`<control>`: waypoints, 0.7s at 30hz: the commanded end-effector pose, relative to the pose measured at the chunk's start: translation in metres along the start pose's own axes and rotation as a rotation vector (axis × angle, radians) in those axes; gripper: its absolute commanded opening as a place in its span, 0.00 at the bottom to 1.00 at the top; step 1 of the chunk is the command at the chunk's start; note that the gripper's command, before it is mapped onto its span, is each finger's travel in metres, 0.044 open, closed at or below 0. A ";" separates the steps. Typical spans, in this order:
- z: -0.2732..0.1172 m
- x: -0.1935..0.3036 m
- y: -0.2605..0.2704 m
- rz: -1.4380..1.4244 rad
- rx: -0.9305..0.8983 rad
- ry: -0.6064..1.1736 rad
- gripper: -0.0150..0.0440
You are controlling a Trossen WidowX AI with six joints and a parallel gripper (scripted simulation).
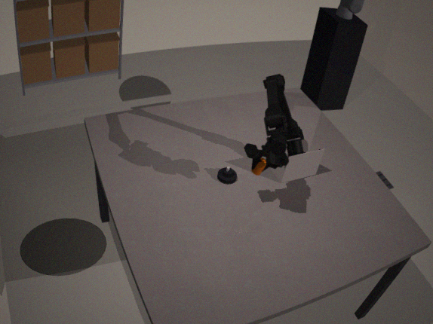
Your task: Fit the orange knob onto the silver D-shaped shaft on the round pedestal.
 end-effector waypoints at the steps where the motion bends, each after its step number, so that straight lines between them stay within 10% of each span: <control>1: 0.008 -0.002 -0.005 -0.006 -0.103 0.014 0.25; 21: 0.081 -0.007 -0.003 0.000 -0.311 0.042 0.25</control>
Point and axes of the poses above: the point midway between the two fingers, 35 mm back from their tips, its own z axis out along the fingers, its own y axis across the jaws, x = y × z, the point moved 4 cm from there along -z, back along the fingers, and after that the axes turned 9 degrees about z, right-handed, at the moved point
